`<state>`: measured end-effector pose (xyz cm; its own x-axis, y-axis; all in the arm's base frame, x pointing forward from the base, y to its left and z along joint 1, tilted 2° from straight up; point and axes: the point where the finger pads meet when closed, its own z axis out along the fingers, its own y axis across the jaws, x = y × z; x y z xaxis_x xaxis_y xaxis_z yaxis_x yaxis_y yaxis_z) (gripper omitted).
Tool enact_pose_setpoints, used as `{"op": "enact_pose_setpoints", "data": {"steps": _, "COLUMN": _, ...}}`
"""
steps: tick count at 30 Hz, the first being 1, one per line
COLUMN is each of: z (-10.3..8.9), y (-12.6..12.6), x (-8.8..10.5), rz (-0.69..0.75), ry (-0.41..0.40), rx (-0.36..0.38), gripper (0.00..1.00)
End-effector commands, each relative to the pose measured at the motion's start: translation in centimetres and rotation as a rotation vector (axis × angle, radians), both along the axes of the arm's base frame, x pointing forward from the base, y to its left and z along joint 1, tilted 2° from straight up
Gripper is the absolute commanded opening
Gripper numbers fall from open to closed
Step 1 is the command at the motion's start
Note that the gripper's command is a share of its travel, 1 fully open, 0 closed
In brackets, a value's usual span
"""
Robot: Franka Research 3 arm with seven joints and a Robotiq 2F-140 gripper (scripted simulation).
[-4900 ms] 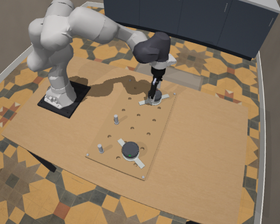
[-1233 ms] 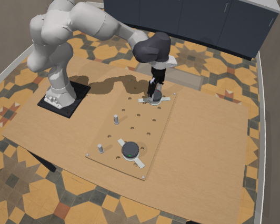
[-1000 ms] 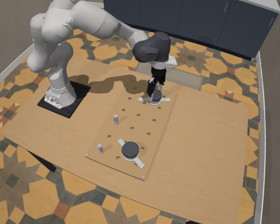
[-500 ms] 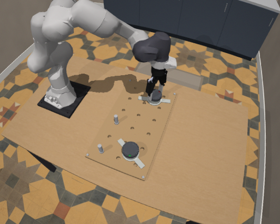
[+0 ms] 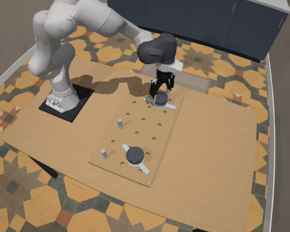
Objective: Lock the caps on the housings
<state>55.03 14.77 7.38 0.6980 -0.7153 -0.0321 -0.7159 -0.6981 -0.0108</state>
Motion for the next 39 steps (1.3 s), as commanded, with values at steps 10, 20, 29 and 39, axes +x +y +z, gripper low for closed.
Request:
{"op": "enact_pose_setpoints", "data": {"steps": 10, "z": -0.07, "y": 0.17, "x": -0.09, "rz": -0.135, "ry": 0.004, "rx": -0.003, "gripper": 0.1}}
{"op": "enact_pose_setpoints", "data": {"steps": 20, "z": -0.1, "y": 0.17, "x": -0.11, "rz": -0.356, "ry": 0.011, "rx": -0.007, "gripper": 0.1}}
{"op": "enact_pose_setpoints", "data": {"steps": 29, "z": -0.07, "y": 0.17, "x": -0.09, "rz": -0.497, "ry": 0.014, "rx": -0.008, "gripper": 0.1}}
{"op": "enact_pose_setpoints", "data": {"steps": 39, "z": -0.06, "y": 0.17, "x": -0.06, "rz": -0.524, "ry": 0.015, "rx": -0.008, "gripper": 0.1}}
